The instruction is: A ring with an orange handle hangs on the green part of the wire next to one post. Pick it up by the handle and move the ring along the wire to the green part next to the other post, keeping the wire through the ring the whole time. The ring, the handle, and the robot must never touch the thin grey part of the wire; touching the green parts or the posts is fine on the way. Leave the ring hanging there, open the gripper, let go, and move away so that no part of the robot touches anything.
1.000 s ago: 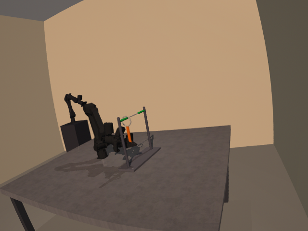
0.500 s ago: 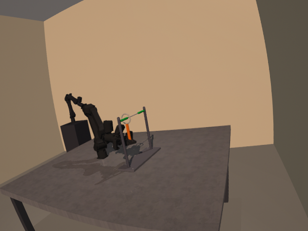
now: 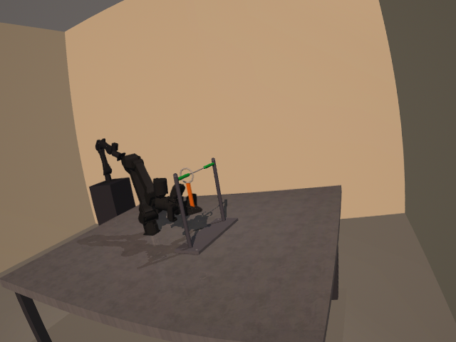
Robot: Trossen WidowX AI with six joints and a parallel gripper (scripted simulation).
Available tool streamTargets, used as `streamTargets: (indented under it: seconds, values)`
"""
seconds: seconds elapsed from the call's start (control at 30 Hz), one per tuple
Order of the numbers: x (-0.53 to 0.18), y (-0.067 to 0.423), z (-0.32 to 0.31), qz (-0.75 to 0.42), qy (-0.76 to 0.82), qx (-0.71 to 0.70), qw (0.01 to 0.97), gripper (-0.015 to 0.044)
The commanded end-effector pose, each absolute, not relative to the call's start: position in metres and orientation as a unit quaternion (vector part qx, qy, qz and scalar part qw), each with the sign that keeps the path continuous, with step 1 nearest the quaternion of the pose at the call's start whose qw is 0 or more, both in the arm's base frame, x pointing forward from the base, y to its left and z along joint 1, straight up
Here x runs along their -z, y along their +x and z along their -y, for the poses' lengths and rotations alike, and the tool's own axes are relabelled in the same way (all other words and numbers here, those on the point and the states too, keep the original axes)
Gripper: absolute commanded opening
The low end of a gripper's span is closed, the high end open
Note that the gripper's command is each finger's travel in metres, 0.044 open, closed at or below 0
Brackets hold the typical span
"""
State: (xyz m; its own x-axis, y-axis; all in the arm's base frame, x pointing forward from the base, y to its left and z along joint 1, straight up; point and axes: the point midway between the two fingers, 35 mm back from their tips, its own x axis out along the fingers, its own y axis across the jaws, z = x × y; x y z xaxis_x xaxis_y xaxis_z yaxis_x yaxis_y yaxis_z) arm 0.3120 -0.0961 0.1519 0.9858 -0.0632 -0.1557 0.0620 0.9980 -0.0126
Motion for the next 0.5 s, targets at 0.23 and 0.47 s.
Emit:
streamTargets:
  seconds: [0.23, 0.47]
  values:
    - [-0.152, 0.313, 0.085, -0.08, -0.002, 0.032, 0.996, -0.015]
    - [-0.152, 0.313, 0.078, -0.08, -0.001, 0.031, 0.996, -0.015]
